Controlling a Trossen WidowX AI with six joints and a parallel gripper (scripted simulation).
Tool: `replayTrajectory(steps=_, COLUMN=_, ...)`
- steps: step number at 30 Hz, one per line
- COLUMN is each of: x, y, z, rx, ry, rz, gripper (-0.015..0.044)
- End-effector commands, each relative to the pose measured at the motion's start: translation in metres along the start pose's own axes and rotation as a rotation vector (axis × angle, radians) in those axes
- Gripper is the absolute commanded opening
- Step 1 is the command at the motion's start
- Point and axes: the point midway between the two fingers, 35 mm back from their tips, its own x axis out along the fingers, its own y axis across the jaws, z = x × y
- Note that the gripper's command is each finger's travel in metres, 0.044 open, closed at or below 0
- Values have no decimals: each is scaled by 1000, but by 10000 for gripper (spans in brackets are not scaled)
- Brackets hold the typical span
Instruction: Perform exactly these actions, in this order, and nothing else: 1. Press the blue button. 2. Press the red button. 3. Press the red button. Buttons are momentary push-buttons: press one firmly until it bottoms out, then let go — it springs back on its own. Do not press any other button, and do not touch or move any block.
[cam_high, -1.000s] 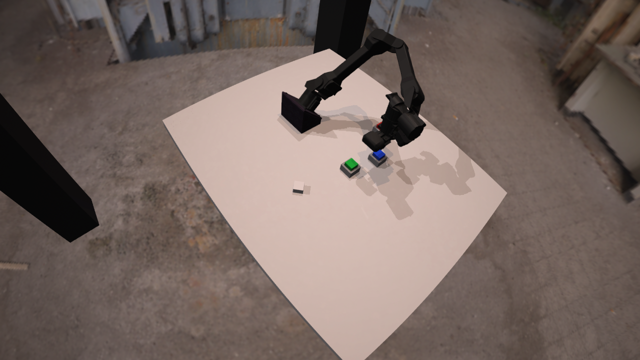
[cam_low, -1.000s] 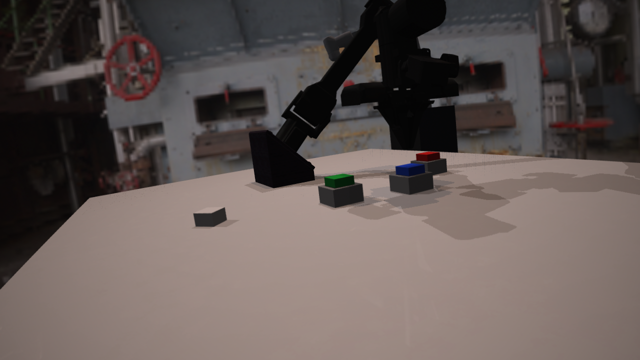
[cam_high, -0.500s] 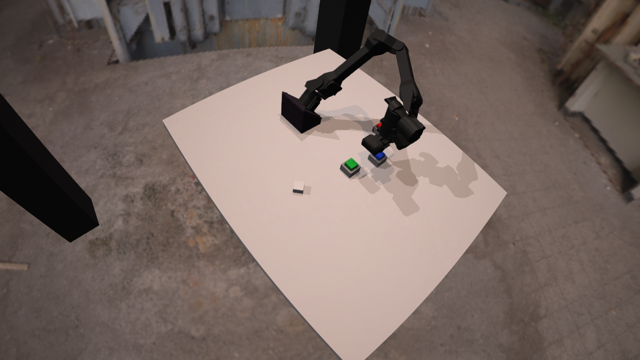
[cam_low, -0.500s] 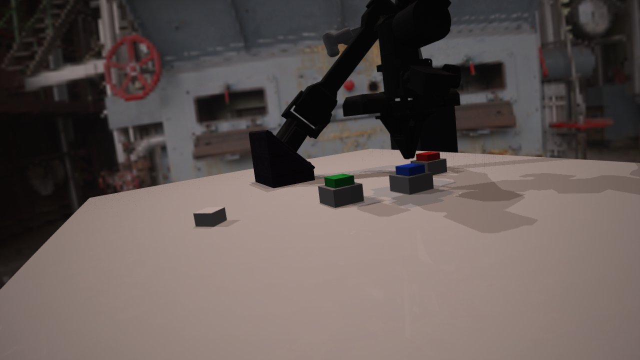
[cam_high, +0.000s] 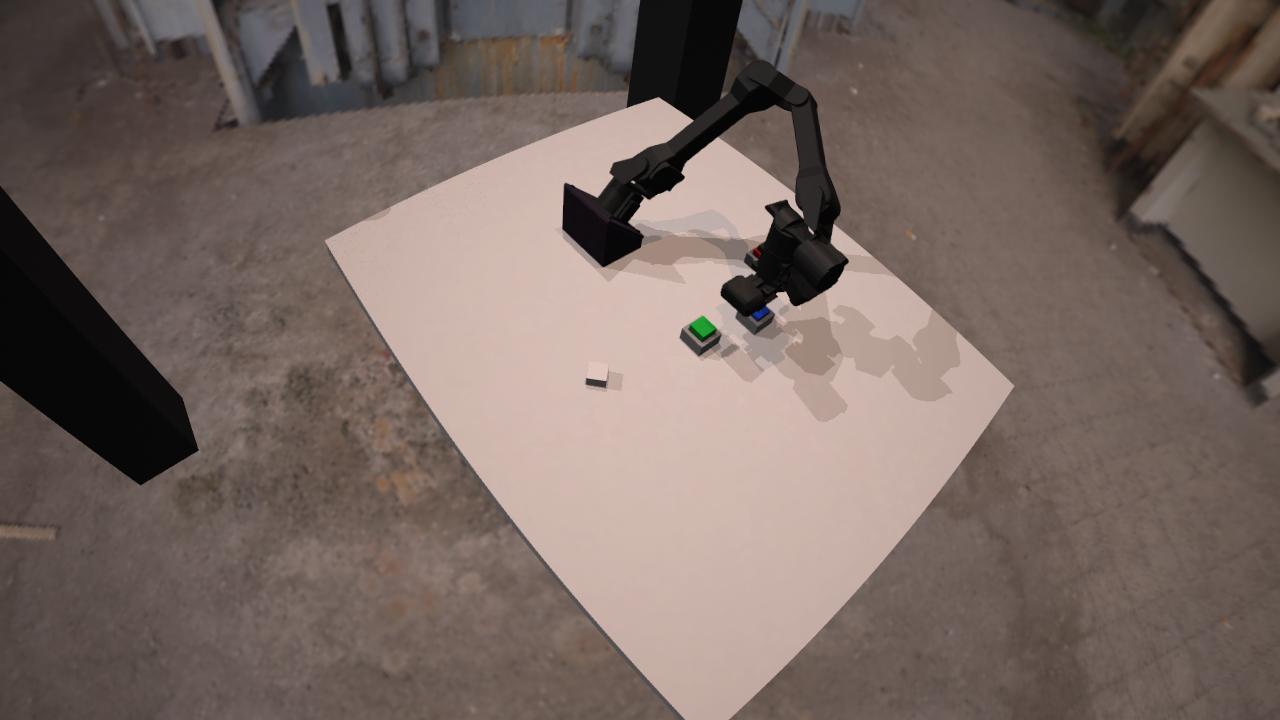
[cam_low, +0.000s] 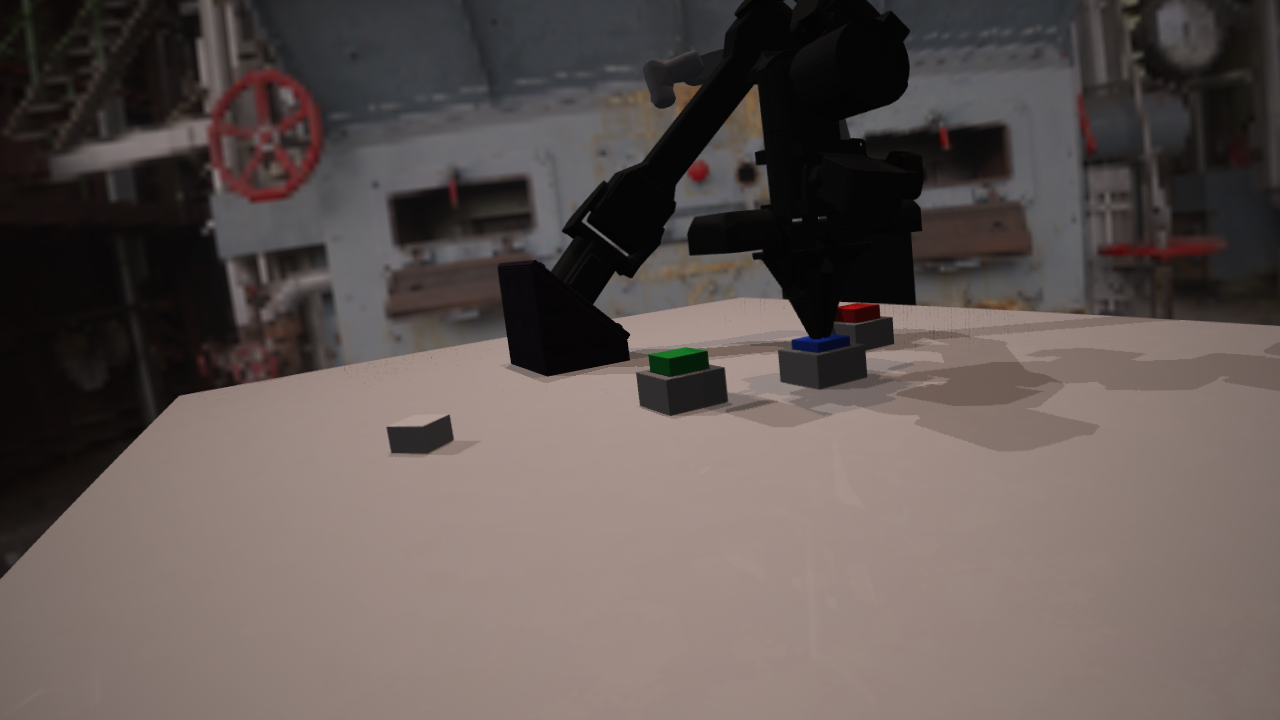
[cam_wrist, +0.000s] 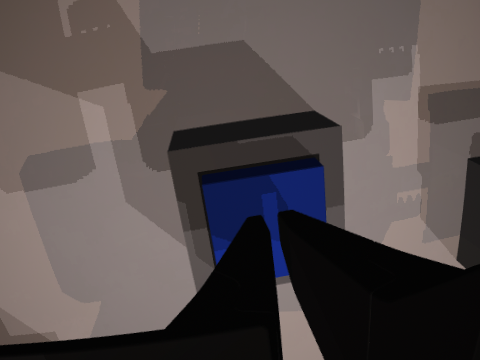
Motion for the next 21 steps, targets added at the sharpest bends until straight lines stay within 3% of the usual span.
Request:
replayTrajectory(steps=1, x=1, y=0, z=0, rx=6, ry=0, rz=4, gripper=20)
replayTrajectory(steps=13, x=1, y=0, z=0, rx=6, ry=0, rz=4, gripper=20)
replayTrajectory(steps=17, x=-29, y=0, z=0, rx=6, ry=0, rz=2, gripper=20)
replayTrajectory(steps=21, x=-31, y=0, z=0, rx=6, ry=0, rz=3, gripper=20)
